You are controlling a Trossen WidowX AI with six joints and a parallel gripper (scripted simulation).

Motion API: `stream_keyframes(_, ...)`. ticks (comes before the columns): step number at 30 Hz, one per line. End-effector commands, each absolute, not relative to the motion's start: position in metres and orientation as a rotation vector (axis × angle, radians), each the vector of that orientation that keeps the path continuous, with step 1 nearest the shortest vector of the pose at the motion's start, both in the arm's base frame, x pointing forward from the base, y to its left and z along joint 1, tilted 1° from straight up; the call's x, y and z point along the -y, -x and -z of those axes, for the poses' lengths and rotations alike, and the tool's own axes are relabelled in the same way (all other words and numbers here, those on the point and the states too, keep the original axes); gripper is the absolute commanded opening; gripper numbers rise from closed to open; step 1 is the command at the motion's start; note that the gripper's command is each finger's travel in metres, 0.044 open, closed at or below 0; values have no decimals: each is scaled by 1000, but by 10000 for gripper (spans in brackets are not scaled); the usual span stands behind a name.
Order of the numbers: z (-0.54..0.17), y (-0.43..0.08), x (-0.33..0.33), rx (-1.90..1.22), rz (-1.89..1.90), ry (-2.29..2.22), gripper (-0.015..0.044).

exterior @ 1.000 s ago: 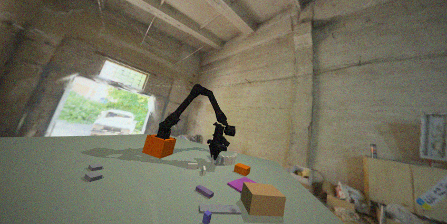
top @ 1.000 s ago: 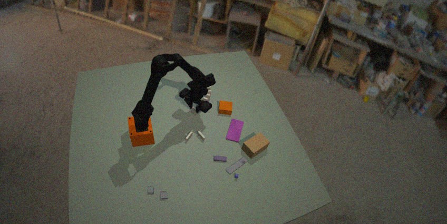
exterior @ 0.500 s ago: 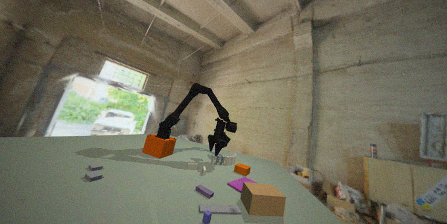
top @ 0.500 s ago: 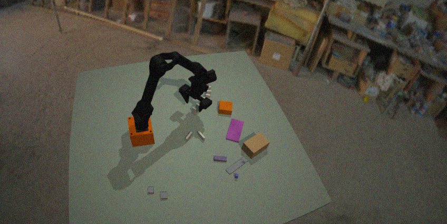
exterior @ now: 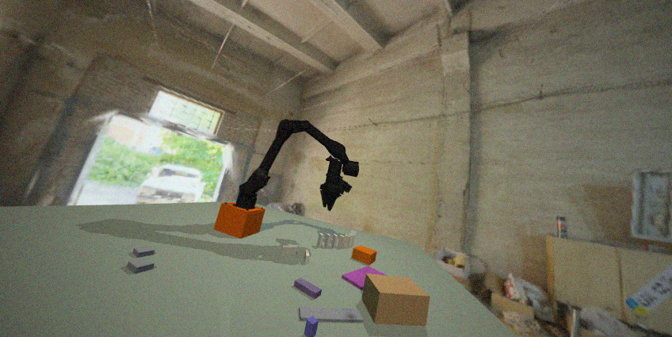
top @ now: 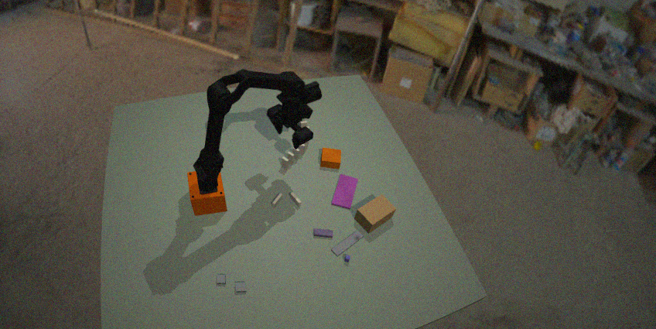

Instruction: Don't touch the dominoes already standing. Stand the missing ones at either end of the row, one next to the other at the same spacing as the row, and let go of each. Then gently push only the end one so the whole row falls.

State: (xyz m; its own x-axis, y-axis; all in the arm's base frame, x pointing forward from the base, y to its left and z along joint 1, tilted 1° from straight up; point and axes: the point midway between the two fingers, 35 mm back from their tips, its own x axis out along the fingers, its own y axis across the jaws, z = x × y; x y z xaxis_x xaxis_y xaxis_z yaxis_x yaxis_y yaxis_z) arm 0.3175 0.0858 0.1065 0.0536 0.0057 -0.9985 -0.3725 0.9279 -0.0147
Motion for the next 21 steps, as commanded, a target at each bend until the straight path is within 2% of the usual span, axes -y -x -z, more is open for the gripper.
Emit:
stream_keyframes(1, -97, -313, -60, -1525, -36, 32, 440)
stream_keyframes(11, -65, -282, 13, -1338, 882, -918, 440)
stream_keyframes(21, -33, -232, 64, -743, 1693, -1754, 440)
